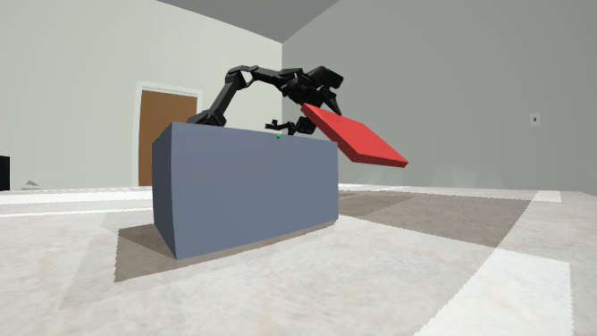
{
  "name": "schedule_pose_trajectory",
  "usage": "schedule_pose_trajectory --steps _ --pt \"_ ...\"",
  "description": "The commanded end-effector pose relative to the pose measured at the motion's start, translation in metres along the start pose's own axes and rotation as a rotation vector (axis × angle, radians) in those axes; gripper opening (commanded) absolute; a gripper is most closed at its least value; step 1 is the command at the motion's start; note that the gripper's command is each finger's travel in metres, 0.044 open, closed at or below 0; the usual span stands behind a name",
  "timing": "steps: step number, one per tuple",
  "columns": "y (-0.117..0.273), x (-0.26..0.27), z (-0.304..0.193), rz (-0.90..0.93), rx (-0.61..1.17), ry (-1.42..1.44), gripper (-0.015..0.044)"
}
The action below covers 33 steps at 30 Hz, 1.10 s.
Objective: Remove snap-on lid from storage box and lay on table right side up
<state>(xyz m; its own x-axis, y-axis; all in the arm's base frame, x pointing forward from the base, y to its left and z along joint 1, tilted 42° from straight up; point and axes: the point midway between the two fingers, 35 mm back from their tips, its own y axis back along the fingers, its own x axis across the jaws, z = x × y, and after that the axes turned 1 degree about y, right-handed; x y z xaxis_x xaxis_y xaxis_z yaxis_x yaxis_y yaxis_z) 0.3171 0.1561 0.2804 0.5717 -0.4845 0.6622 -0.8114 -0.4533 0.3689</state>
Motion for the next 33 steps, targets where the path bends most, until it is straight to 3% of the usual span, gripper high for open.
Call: schedule_pose_trajectory --steps 1,33 --pt "-0.001 0.001 0.001 0.015 -0.005 -0.004 0.0" --pt "-0.018 -0.018 0.001 0.015 -0.004 -0.006 0.0"
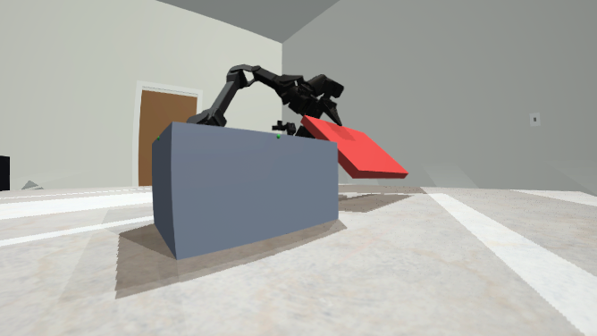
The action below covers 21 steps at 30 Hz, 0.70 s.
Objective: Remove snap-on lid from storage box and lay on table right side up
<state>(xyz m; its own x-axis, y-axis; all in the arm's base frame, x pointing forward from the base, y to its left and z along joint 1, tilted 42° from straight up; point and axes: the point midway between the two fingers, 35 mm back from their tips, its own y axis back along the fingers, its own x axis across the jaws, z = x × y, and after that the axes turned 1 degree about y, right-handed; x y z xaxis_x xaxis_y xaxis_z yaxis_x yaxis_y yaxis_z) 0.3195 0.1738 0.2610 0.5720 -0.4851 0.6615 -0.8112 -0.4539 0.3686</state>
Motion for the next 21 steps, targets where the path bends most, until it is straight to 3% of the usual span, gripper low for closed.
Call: schedule_pose_trajectory --steps 1,21 --pt "-0.001 0.001 0.001 0.015 -0.005 -0.005 0.0" --pt "-0.012 -0.011 0.001 0.015 -0.005 -0.006 0.0"
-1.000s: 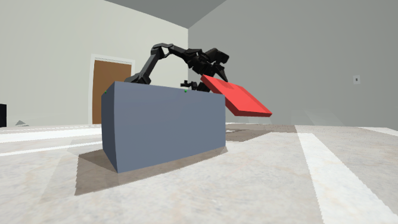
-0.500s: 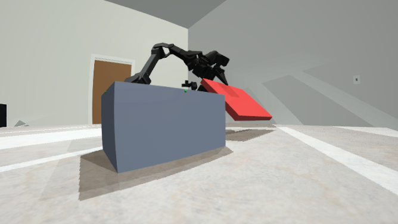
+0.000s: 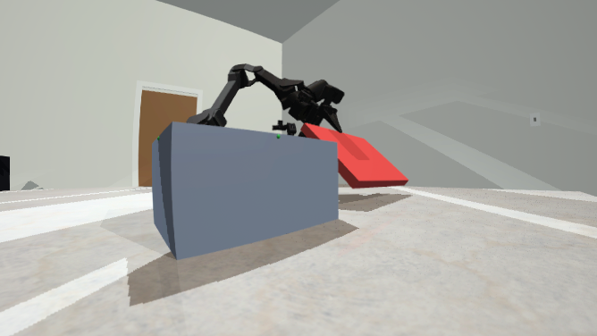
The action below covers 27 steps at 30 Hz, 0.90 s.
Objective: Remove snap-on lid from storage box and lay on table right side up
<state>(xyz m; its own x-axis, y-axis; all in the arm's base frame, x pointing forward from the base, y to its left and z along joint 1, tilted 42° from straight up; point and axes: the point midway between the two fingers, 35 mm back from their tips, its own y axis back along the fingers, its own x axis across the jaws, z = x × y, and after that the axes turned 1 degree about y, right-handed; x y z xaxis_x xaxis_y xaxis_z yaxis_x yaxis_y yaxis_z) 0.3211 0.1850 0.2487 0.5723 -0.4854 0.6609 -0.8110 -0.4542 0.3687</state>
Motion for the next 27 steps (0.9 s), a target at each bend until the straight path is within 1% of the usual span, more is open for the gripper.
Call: schedule_pose_trajectory --steps 1,27 --pt "-0.001 0.001 0.001 0.015 -0.005 -0.005 0.0" --pt "-0.015 -0.015 0.001 0.015 -0.004 -0.006 0.0"
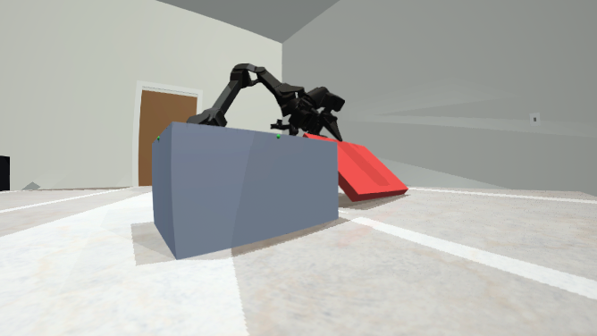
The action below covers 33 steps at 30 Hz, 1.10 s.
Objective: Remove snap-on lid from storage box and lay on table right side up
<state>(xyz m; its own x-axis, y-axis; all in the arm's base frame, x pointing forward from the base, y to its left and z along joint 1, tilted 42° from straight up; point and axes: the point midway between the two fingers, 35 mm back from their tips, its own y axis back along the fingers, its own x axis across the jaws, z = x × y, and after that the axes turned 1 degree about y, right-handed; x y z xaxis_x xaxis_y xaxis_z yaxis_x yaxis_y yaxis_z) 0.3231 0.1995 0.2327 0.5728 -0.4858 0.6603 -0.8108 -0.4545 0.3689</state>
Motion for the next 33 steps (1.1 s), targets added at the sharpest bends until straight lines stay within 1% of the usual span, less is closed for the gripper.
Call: schedule_pose_trajectory --steps 1,33 --pt "-0.001 0.001 0.001 0.015 -0.004 -0.005 0.0" --pt "-0.018 -0.018 0.001 0.015 -0.004 -0.006 0.0"
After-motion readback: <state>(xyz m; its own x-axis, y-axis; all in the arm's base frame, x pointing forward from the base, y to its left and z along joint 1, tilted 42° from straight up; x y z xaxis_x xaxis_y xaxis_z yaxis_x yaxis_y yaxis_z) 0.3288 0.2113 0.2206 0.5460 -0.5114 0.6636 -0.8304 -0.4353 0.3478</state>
